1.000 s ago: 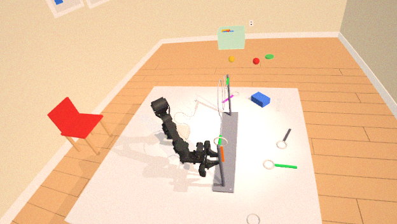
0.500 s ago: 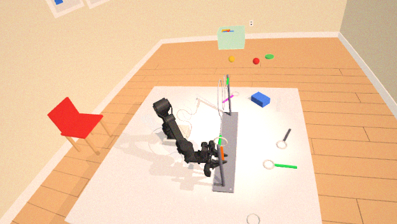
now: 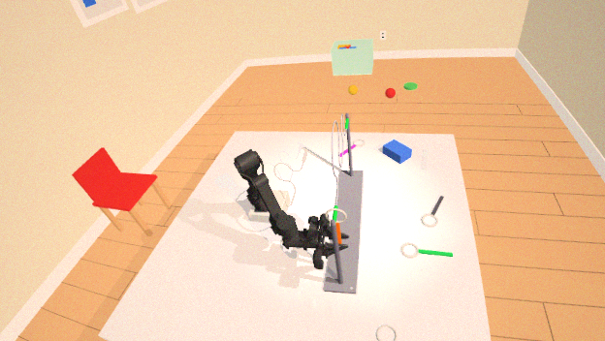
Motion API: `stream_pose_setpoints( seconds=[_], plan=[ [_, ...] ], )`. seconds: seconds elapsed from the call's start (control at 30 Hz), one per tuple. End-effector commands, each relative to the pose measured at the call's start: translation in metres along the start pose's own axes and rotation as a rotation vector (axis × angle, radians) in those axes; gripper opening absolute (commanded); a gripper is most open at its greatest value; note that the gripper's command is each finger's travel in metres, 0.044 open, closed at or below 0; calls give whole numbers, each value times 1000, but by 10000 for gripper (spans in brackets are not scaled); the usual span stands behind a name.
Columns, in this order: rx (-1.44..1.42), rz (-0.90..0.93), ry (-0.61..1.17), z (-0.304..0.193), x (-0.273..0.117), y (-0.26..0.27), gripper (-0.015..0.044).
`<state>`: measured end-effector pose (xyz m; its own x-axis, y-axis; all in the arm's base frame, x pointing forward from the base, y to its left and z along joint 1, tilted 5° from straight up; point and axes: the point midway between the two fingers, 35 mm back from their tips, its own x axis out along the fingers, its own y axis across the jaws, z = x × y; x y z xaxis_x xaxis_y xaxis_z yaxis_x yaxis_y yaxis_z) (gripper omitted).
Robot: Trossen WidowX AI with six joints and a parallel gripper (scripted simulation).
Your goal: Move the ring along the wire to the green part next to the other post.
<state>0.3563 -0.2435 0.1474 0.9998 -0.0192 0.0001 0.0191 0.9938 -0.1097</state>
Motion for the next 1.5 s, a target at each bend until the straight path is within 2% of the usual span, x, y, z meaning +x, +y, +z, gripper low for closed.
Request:
stream_pose_setpoints(
  seconds=[0.0, 0.23, 0.63, 1.47],
  plan=[
    [8, -3, 3, -1, 0, -1, 160],
    [8, -3, 3, -1, 0, -1, 160],
    [1, 0, 0, 0, 0, 0, -150],
    [8, -3, -1, 19, 0, 1, -150]
  ],
)
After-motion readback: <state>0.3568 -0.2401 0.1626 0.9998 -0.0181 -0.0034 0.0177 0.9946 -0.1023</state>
